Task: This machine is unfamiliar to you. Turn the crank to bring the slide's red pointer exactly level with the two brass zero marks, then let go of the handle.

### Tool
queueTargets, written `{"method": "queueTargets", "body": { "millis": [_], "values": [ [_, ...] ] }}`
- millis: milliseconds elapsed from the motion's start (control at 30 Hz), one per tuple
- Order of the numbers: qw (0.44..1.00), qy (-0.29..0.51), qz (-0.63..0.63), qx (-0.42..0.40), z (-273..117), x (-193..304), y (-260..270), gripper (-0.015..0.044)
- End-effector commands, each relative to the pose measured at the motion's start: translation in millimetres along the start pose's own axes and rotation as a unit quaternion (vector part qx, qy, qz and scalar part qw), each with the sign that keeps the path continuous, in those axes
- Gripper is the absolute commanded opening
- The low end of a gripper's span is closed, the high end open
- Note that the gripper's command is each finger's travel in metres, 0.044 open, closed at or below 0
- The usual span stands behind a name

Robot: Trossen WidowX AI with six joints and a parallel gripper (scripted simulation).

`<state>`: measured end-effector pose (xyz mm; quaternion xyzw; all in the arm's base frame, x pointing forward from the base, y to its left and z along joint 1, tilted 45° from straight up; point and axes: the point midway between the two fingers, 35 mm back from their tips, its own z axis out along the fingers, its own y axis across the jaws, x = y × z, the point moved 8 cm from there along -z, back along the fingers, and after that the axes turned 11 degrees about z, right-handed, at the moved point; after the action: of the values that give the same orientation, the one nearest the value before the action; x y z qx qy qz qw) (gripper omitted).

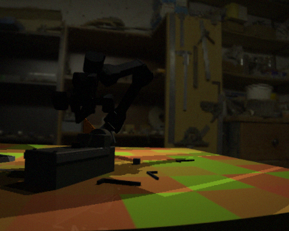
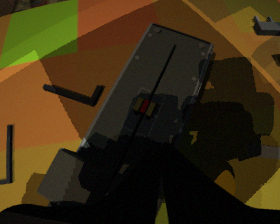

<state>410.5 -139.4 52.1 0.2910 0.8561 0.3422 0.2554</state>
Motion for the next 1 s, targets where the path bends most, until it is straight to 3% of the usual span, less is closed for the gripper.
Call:
{"method": "queueTargets", "body": {
  "millis": [0,300,867,967],
  "values": [
    [1.000,0.000,0.000,0.000,0.0,0.0,0.0,0.0000],
    [1.000,0.000,0.000,0.000,0.0,0.0,0.0,0.0000],
    [1.000,0.000,0.000,0.000,0.0,0.0,0.0,0.0440],
    [1.000,0.000,0.000,0.000,0.0,0.0,0.0,0.0387]
  ]
}}
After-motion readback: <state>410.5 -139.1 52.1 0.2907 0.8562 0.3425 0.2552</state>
